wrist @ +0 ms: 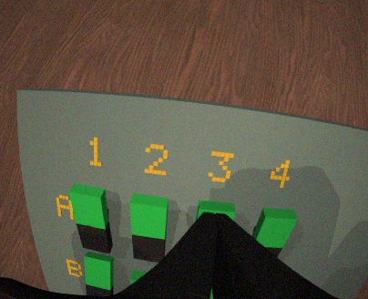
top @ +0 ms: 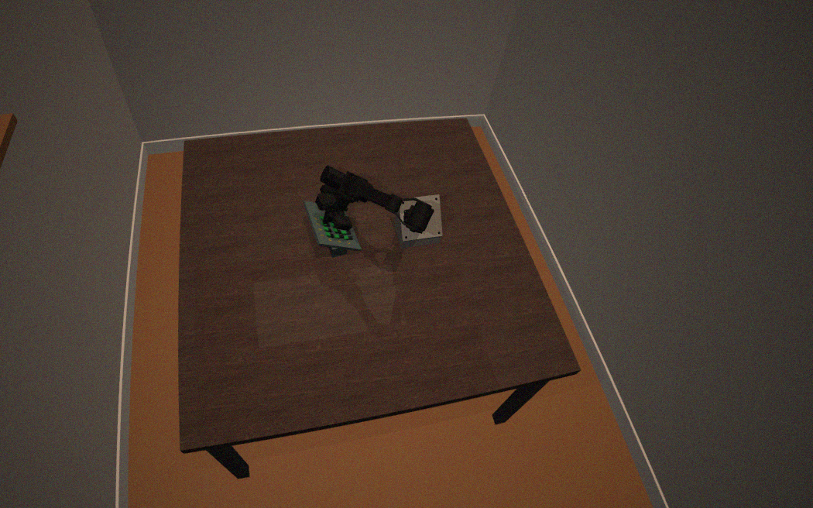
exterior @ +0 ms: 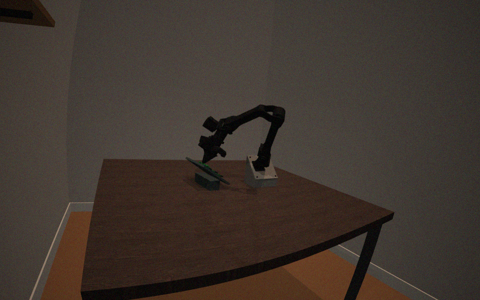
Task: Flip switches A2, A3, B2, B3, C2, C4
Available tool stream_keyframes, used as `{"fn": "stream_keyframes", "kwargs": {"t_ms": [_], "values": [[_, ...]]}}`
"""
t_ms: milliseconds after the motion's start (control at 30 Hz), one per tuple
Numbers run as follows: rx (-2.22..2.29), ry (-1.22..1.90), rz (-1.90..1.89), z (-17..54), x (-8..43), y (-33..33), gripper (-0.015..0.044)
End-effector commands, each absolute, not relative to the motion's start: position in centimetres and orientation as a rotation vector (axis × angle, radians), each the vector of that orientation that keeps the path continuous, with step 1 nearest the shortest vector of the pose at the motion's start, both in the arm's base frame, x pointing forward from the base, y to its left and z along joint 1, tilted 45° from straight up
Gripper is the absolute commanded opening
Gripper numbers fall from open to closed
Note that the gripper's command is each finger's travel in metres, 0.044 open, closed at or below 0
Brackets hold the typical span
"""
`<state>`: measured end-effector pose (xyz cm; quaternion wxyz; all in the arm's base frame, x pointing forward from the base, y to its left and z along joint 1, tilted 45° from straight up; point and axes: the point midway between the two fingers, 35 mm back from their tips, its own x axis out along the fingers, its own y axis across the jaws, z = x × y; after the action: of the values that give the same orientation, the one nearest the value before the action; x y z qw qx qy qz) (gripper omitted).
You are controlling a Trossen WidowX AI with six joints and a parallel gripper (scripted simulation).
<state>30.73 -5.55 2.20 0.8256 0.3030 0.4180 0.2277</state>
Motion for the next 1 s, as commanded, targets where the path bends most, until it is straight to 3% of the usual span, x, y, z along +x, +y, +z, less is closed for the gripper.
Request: {"fn": "stream_keyframes", "kwargs": {"t_ms": [0,600,800,967], "values": [[0.647,0.894,0.479,2.0,30.7,-5.5,0.0],[0.643,0.889,0.483,2.1,30.8,-5.5,0.0],[0.65,0.874,0.468,5.2,27.2,-9.3,0.0],[0.651,0.873,0.468,5.4,27.1,-9.4,0.0]]}}
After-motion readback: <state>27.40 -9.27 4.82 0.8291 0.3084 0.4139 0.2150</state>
